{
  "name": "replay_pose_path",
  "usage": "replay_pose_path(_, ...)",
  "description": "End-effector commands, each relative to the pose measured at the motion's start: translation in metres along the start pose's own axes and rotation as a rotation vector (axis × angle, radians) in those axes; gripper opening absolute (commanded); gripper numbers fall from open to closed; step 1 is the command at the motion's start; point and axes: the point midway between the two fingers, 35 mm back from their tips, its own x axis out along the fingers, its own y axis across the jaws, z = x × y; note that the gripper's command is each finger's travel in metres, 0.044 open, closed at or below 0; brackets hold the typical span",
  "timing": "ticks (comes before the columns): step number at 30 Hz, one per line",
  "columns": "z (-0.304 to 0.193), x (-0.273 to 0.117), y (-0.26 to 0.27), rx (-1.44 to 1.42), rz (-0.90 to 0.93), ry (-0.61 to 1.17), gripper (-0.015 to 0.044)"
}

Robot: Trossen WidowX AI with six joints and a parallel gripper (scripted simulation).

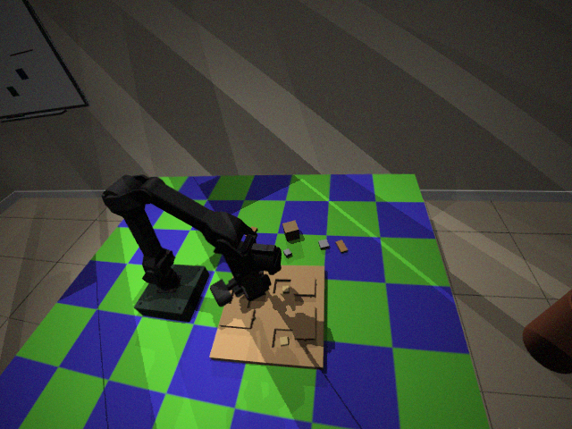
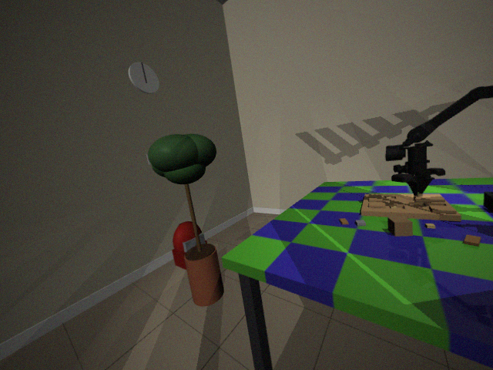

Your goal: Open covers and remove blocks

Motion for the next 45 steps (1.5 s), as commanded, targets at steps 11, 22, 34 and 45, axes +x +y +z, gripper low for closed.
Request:
replay_pose_path(11, 0.002, -0.038, 0.002, -0.004, 0.010, -0.013, 0.0080)
replay_pose_path(22, -0.015, -0.046, 0.016, -0.004, 0.011, -0.013, 0.0080)
replay_pose_path(34, -0.055, -0.046, 0.043, -0.004, 0.013, -0.011, 0.0080)
replay_pose_path(45, -0.094, -0.047, 0.062, -0.004, 0.015, -0.007, 0.0080)
